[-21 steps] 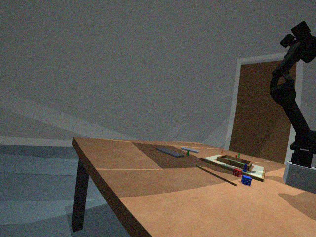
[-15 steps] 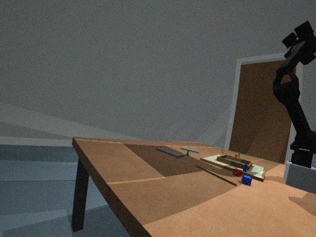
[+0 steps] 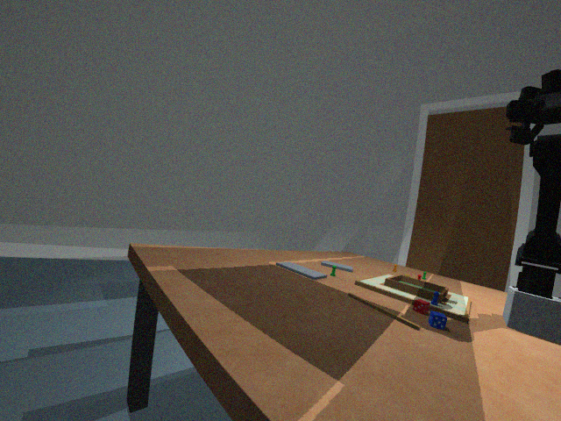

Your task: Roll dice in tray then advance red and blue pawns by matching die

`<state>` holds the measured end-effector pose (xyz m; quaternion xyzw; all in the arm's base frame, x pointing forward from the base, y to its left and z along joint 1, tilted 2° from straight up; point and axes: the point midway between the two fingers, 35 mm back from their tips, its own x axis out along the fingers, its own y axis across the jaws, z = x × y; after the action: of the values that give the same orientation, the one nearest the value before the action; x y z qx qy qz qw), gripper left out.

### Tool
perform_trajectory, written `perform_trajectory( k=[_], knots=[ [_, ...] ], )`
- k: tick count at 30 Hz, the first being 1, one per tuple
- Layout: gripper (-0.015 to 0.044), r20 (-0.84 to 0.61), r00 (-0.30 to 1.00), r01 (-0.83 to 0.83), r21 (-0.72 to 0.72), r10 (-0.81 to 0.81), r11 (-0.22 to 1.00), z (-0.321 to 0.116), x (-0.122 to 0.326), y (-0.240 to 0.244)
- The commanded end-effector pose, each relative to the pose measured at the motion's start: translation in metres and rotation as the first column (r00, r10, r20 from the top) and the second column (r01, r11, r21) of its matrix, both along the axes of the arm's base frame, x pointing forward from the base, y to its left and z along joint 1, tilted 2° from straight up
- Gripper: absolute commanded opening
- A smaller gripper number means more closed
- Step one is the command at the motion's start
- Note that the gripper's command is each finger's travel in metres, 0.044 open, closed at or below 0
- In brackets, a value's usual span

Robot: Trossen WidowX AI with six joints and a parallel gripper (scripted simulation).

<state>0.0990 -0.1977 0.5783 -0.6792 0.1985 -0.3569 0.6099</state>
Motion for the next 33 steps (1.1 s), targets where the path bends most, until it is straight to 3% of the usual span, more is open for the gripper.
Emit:
perform_trajectory(
  k=[1, 7, 12, 18, 27, 33],
  knots=[
    [0.0275, 0.120, 0.989, -0.110, 0.212, 0.085, 0.971, -0.027, 0.022, -0.024],
    [0.0275, 0.268, 0.951, -0.266, 0.468, 0.152, 0.843, -0.066, 0.064, -0.042],
    [0.0275, 0.356, 0.916, -0.388, 0.676, 0.183, 0.627, -0.113, 0.121, -0.040],
    [0.0275, 0.383, 0.908, -0.419, 0.850, 0.171, 0.320, -0.173, 0.188, -0.010],
    [0.0275, 0.269, 0.951, -0.248, 0.959, 0.155, -0.139, -0.274, 0.267, 0.085],
    [0.0275, 0.102, 0.976, -0.034, 0.945, 0.193, -0.326, -0.339, 0.284, 0.171]
  ],
)
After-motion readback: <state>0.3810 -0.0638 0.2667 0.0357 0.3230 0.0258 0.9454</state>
